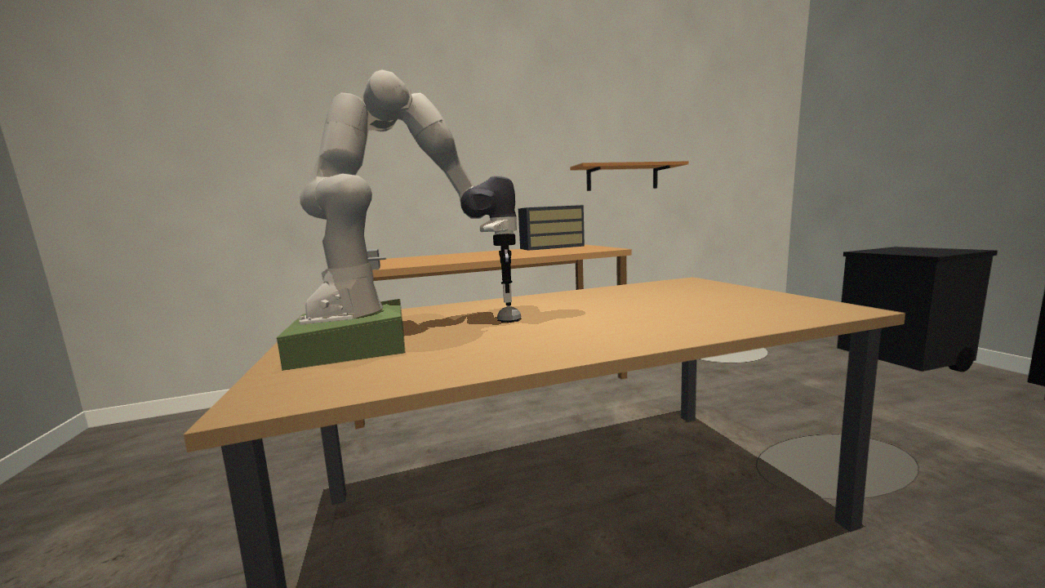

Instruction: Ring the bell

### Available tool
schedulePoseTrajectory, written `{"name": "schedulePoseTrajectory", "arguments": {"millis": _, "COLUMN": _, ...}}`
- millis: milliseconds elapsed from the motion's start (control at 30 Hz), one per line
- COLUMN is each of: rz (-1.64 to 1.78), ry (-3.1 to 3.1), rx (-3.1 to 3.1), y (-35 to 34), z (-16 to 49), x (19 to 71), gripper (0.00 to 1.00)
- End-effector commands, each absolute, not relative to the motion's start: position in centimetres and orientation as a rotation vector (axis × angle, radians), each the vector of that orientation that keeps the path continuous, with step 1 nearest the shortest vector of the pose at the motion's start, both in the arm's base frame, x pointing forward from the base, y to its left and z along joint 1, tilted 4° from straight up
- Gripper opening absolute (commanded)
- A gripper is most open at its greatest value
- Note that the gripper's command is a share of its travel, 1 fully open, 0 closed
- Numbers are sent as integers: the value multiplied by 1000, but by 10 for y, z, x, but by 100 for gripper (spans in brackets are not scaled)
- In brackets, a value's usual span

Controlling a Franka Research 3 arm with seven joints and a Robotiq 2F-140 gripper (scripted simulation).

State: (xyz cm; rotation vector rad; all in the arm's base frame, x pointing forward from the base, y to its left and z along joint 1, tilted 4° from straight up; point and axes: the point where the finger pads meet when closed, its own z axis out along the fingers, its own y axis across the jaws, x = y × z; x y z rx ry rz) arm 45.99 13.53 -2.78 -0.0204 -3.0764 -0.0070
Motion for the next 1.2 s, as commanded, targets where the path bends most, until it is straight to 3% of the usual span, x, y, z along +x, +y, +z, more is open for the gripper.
{"name": "schedulePoseTrajectory", "arguments": {"millis": 0, "rz": -6, "ry": -3080, "rx": -16, "y": 135, "z": -29, "x": 461, "gripper": 0}}
{"name": "schedulePoseTrajectory", "arguments": {"millis": 1167, "rz": -6, "ry": -3080, "rx": -16, "y": 135, "z": 34, "x": 465, "gripper": 0}}
